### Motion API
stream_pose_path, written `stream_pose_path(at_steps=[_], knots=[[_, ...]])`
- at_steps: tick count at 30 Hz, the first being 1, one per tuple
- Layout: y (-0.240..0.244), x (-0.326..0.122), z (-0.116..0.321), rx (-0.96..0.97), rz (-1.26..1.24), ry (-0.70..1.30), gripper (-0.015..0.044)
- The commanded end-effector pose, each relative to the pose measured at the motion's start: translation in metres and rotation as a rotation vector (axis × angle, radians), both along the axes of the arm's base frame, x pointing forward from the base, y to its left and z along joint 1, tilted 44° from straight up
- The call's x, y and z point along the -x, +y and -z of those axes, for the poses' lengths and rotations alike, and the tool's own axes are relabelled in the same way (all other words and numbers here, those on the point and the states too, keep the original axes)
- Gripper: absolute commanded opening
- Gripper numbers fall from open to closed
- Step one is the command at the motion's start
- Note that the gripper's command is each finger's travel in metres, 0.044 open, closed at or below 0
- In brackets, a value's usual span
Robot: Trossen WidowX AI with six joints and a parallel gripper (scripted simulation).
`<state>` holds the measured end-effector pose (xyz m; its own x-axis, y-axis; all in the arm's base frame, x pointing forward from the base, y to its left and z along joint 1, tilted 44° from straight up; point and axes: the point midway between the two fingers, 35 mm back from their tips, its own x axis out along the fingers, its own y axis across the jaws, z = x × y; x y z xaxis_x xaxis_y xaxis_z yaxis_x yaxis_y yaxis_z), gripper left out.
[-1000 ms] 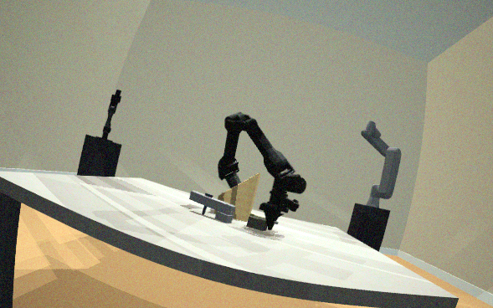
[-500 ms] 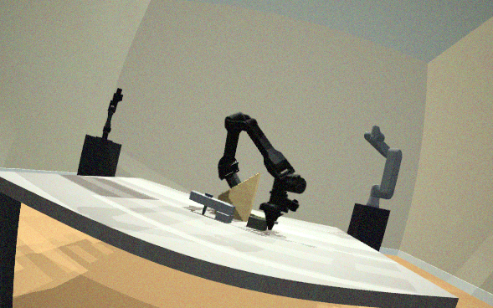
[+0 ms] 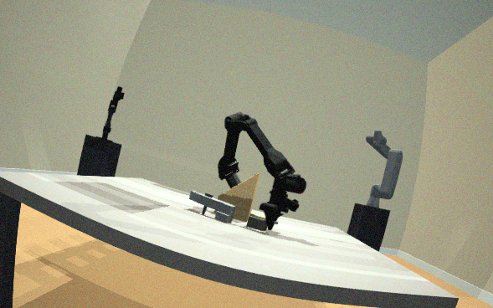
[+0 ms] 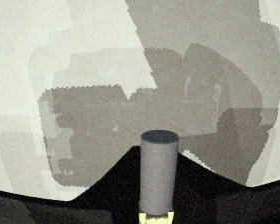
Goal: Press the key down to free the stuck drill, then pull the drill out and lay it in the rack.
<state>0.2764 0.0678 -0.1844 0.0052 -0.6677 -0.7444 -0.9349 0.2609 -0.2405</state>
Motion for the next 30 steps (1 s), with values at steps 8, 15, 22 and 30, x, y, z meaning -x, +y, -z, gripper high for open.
stream_pose_path(at_steps=[8,15,22,30], knots=[[-0.008,0.001,0.000,0.013,0.010,0.010,0.0000],[0.000,0.000,0.000,0.000,0.000,0.000,0.0105],[0.000,0.000,0.000,0.000,0.000,0.000,0.0289],[0.004,0.000,-0.004,0.003,0.003,0.003,0.0440]])
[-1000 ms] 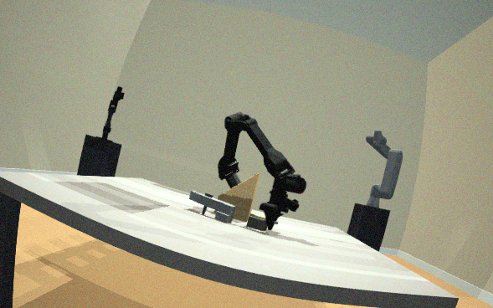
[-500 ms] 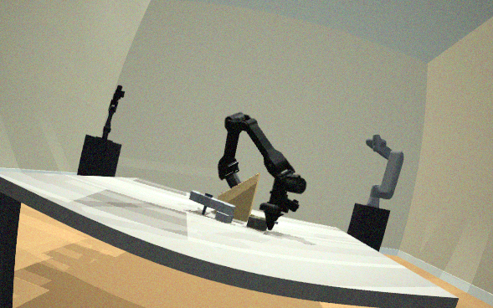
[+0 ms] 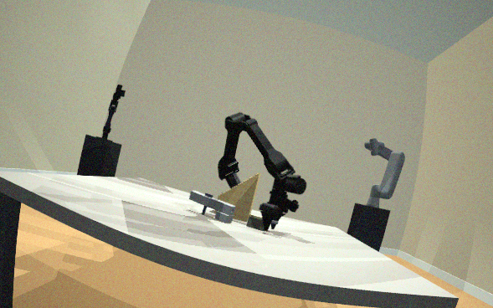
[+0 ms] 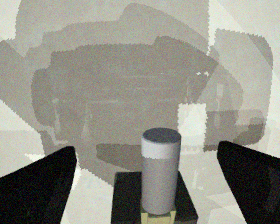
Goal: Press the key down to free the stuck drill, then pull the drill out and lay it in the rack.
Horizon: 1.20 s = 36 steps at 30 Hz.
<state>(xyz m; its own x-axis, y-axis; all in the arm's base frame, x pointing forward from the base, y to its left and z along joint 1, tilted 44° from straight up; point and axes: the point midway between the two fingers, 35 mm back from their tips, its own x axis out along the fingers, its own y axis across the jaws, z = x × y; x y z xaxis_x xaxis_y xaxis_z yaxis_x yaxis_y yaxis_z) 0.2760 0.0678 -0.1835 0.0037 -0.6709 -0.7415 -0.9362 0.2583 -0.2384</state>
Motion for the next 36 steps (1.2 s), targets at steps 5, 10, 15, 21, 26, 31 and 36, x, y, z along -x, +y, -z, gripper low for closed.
stream_pose_path(at_steps=[5,10,15,21,26,31,36], knots=[[0.019,0.002,-0.021,0.006,0.012,0.006,0.0440],[0.032,0.002,-0.034,0.005,0.012,0.007,0.0440],[0.044,0.001,-0.047,0.004,0.012,0.007,0.0440],[0.055,-0.002,-0.058,0.003,0.012,0.007,0.0440],[0.098,-0.010,-0.059,-0.109,-0.194,-0.178,0.0440],[0.172,-0.010,-0.089,-0.287,-0.445,-0.443,0.0440],[0.212,0.002,-0.116,-0.398,-0.570,-0.593,0.0440]])
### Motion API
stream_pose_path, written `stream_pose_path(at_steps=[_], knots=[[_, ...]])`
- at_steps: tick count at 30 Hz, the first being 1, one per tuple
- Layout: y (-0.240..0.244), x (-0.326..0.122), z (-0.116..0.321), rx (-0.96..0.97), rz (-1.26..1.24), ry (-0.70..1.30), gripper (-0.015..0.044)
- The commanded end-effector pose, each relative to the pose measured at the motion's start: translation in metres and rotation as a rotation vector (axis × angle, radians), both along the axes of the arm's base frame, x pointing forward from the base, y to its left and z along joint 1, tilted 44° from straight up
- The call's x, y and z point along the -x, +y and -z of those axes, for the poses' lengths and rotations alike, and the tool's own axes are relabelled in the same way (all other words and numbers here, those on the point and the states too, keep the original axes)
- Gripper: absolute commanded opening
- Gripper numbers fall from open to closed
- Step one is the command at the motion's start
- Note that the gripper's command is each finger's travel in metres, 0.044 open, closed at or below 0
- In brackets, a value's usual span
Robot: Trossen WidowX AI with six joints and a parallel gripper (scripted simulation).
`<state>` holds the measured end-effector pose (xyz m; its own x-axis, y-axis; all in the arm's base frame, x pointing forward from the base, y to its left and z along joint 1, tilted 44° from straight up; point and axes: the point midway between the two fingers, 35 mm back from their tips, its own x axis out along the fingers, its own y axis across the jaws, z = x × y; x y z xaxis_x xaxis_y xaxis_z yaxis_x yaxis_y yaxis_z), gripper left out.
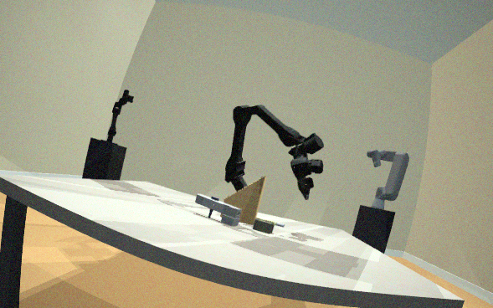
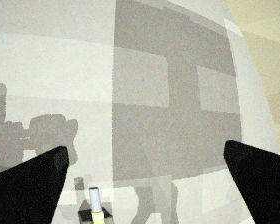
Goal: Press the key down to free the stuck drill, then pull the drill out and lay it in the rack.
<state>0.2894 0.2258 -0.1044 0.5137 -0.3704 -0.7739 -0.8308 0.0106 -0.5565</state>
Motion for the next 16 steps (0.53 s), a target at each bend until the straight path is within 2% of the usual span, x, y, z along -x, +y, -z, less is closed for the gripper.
stream_pose_path(at_steps=[1,16], knots=[[0.061,0.018,-0.043,-0.171,-0.210,-0.227,0.0440],[0.136,0.099,-0.147,-0.595,-0.470,-0.573,0.0440]])
